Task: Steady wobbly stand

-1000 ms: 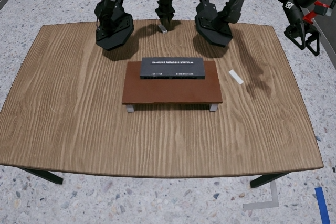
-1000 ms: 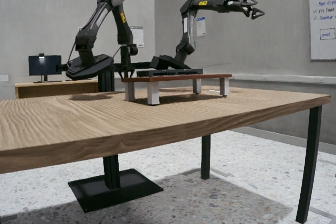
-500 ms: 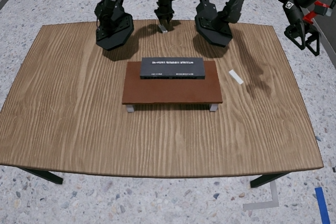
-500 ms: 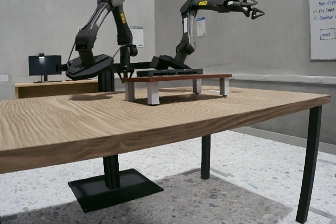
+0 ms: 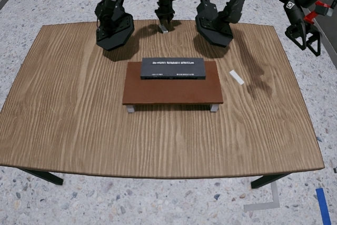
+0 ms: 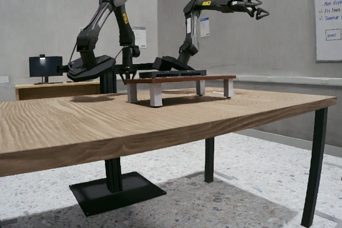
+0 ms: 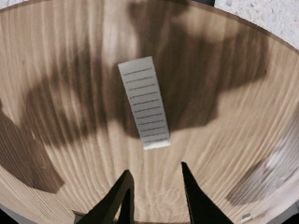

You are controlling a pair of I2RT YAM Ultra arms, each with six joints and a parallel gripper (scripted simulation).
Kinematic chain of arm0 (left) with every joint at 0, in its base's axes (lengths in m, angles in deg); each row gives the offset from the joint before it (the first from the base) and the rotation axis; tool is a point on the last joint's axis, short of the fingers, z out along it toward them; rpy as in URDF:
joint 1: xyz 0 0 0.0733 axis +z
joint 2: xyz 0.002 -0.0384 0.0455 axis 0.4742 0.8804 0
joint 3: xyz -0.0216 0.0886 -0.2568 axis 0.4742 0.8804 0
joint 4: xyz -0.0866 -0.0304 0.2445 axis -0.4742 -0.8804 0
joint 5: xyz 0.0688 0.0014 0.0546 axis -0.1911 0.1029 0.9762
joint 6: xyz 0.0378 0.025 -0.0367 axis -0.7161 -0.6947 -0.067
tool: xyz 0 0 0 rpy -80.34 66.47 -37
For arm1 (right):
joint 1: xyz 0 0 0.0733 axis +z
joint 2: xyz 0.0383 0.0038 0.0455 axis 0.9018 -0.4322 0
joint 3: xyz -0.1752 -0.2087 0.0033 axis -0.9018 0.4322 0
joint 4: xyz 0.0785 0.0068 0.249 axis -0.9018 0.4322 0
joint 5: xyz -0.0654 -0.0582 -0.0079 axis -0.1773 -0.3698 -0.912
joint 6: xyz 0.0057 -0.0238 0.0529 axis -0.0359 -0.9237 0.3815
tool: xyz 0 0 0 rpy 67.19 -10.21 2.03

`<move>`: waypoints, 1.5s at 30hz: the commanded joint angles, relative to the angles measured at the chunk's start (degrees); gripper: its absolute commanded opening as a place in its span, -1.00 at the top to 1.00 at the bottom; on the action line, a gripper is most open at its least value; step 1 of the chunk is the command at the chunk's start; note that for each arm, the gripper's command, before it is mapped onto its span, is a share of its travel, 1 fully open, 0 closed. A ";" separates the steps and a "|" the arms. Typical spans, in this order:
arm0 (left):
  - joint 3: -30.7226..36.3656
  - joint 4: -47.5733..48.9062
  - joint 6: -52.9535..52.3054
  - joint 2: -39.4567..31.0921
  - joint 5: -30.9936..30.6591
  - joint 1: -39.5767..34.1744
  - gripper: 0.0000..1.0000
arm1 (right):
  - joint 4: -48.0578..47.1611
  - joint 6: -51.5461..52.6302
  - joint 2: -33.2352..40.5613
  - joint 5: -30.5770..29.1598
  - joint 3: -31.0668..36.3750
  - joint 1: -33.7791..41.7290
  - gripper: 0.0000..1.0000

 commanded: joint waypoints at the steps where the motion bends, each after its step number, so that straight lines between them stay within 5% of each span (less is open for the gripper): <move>1: -0.07 -0.77 -0.36 -1.34 -0.13 -0.78 -1.00 | 0.72 0.37 1.94 1.00 -2.65 -0.35 0.15; 41: -0.07 -0.77 -0.36 -1.34 -0.13 -0.78 -1.00 | -0.64 99.31 1.55 -0.45 1.87 0.40 0.15; 45: -0.07 -0.77 -0.36 -1.34 -0.13 -0.78 -1.00 | 0.42 112.82 1.42 0.32 -2.90 -0.11 0.15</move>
